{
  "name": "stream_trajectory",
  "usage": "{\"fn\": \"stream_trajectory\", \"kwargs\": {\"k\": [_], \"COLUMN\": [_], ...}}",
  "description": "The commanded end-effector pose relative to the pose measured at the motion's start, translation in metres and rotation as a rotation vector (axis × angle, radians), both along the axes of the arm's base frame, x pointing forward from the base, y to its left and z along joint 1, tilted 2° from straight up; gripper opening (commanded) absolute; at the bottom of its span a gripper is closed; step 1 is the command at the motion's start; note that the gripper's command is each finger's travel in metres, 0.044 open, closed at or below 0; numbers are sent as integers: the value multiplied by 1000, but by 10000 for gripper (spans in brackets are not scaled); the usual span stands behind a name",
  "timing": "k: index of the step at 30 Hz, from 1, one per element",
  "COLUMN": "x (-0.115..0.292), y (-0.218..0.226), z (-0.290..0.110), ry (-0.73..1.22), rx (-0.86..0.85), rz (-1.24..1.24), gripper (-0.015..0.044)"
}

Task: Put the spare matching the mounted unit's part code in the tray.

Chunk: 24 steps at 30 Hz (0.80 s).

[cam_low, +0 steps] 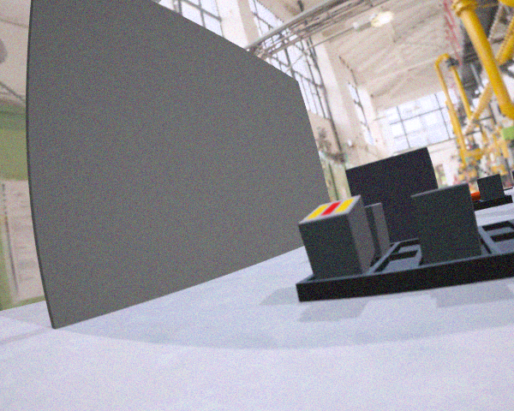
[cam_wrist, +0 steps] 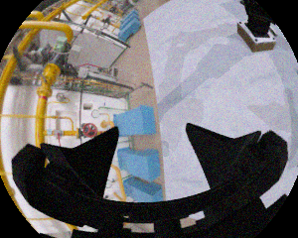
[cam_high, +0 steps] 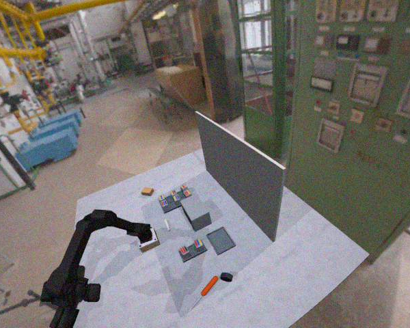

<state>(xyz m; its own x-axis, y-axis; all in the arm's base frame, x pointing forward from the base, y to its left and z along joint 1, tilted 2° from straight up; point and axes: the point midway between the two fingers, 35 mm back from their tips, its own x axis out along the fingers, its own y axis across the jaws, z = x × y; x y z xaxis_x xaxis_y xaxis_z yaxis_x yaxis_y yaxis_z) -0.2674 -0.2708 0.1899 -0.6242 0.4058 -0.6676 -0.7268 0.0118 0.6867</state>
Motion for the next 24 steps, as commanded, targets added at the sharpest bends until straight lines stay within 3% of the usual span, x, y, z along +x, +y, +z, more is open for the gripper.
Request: {"fn": "stream_trajectory", "kwargs": {"k": [1,8,16,24], "x": [0,9,137,260], "y": [0,-8,-80,-96], "z": [0,0,-4,-12], "ry": [0,-24,-263,-426], "rx": [0,15,226,409], "rz": [0,53,708,1250], "gripper": [426,440,440,440]}}
